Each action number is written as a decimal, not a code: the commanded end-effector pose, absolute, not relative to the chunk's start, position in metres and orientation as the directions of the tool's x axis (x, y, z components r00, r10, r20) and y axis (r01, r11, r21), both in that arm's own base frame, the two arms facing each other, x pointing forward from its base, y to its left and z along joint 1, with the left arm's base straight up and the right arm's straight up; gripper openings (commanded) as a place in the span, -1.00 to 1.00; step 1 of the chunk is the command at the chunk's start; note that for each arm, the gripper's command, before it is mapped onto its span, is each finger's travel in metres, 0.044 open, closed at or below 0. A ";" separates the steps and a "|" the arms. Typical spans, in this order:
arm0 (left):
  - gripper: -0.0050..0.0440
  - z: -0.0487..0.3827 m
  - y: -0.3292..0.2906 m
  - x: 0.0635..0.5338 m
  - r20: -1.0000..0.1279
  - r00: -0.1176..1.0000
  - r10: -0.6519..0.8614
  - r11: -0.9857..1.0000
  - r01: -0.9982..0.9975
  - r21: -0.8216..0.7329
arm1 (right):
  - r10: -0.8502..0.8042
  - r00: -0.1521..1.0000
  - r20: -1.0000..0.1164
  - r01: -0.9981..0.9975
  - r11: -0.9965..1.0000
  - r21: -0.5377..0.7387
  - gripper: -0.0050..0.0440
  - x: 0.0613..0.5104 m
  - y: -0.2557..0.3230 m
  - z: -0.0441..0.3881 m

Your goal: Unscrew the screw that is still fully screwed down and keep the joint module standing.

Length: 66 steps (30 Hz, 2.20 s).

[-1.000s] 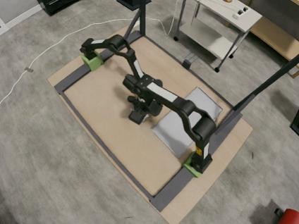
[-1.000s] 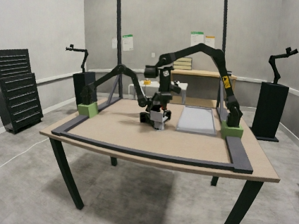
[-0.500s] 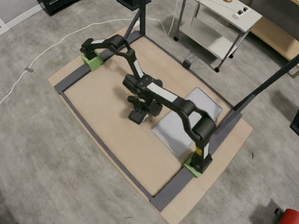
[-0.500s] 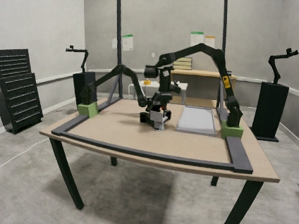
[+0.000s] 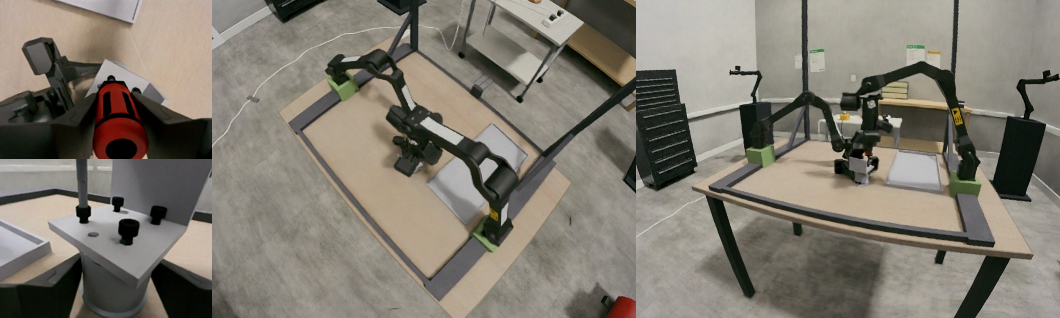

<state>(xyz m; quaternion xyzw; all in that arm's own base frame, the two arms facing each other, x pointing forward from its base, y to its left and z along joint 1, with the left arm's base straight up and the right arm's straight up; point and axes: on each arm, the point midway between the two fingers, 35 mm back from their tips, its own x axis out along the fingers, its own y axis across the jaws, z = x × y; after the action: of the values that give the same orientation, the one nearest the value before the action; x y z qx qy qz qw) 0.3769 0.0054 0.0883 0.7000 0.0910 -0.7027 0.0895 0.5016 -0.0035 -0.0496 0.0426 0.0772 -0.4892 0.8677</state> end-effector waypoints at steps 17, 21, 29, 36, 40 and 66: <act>-0.27 0.089 0.006 0.380 -1.000 0.012 0.001 -0.708 0.706 0.008 | -0.842 0.513 -0.165 0.857 0.515 0.035 0.20 0.508 -0.004 -0.035; -0.27 0.090 0.006 0.380 -1.000 0.013 0.002 -0.648 0.762 0.009 | -0.842 0.513 -0.165 0.857 0.515 0.035 0.20 0.508 -0.004 -0.035; -0.27 0.090 0.006 0.381 -1.000 0.015 0.005 -0.367 0.930 0.012 | -0.842 0.513 -0.165 0.857 0.515 0.035 0.20 0.508 -0.004 -0.035; -0.27 0.091 0.006 0.381 -1.000 0.016 0.005 -0.290 0.957 0.014 | -0.842 0.513 -0.165 0.857 0.515 0.035 0.20 0.508 -0.004 -0.035; -0.27 0.091 0.006 0.382 -1.000 0.019 0.007 -0.129 0.992 0.018 | -0.842 0.513 -0.165 0.857 0.515 0.035 0.20 0.508 -0.004 -0.035; -0.27 0.094 0.006 0.384 -1.000 0.023 0.009 0.643 0.766 0.024 | -0.842 0.513 -0.165 0.857 0.515 0.035 0.20 0.508 -0.004 -0.035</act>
<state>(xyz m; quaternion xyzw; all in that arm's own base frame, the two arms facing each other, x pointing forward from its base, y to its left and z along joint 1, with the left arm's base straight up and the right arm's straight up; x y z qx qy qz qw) 0.3782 0.0039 0.0886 0.3316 0.6245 -0.3311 0.6248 0.5016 -0.0035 -0.0496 0.0426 0.0772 -0.4892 0.8677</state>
